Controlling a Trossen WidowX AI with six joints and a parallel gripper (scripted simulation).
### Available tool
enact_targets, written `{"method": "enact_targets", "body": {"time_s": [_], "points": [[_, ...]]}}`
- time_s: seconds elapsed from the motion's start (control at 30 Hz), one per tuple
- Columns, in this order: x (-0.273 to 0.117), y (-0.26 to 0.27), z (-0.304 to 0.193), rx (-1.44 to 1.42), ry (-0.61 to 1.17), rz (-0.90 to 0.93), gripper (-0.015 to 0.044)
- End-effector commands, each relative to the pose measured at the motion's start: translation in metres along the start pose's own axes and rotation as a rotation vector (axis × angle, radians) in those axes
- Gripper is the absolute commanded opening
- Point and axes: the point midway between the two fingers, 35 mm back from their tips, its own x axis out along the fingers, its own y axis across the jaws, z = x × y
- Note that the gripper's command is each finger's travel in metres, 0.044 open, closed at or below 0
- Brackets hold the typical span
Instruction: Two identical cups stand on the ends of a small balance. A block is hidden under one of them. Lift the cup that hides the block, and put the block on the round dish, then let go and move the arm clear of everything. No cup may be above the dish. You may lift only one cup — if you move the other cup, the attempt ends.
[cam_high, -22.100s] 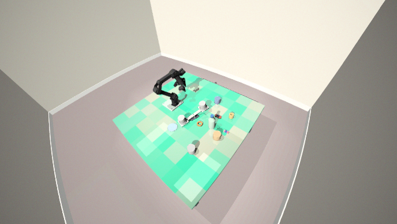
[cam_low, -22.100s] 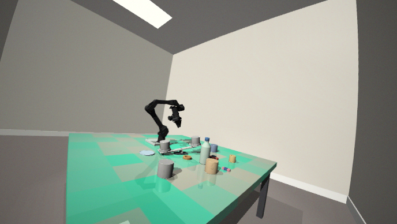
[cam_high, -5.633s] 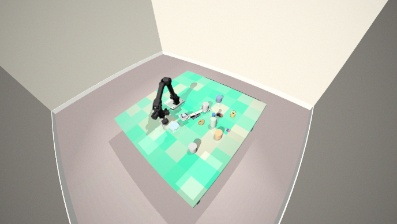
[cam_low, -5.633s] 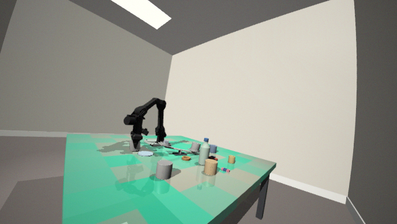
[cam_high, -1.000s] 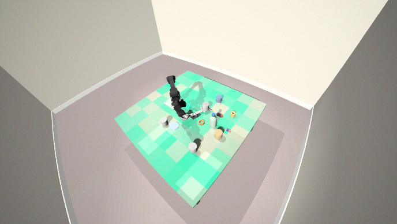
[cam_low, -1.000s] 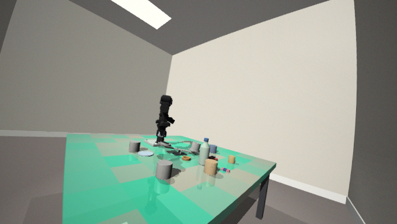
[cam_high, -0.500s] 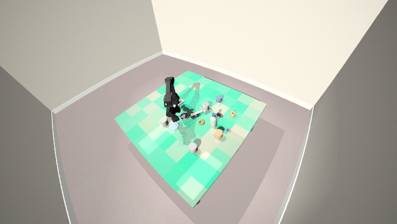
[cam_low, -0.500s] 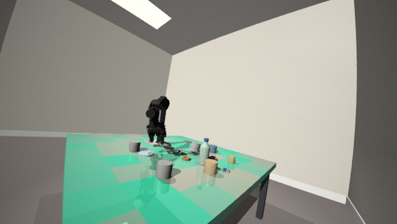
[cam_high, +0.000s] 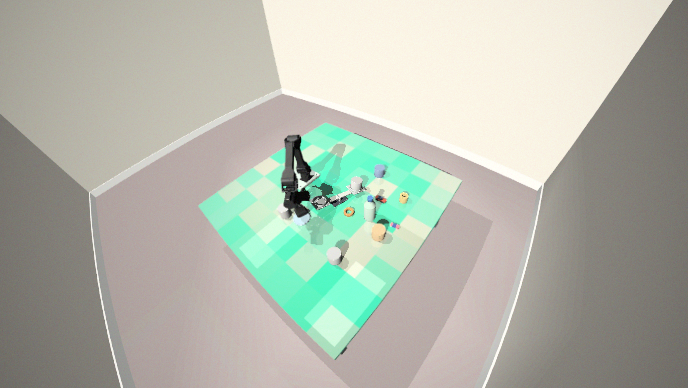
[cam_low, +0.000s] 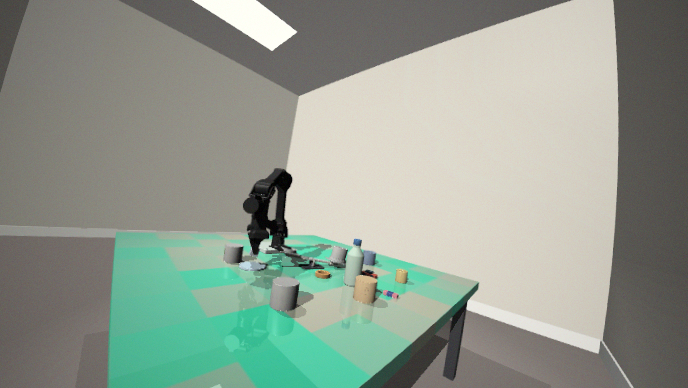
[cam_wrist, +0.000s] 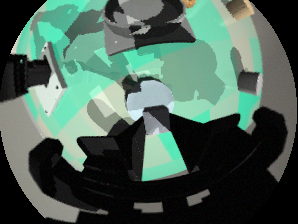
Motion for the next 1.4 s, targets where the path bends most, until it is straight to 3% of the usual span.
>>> {"method": "enact_targets", "body": {"time_s": [0.0,0.67,1.2,1.37], "points": [[0.018,0.003,0.001,-0.005,-0.006,0.012,0.0],[0.044,0.004,0.002,-0.005,-0.006,0.012,0.0],[0.038,0.003,0.0,0.003,-0.003,0.009,0.042],[-0.01,0.002,0.001,-0.003,-0.005,0.012,0.044]]}}
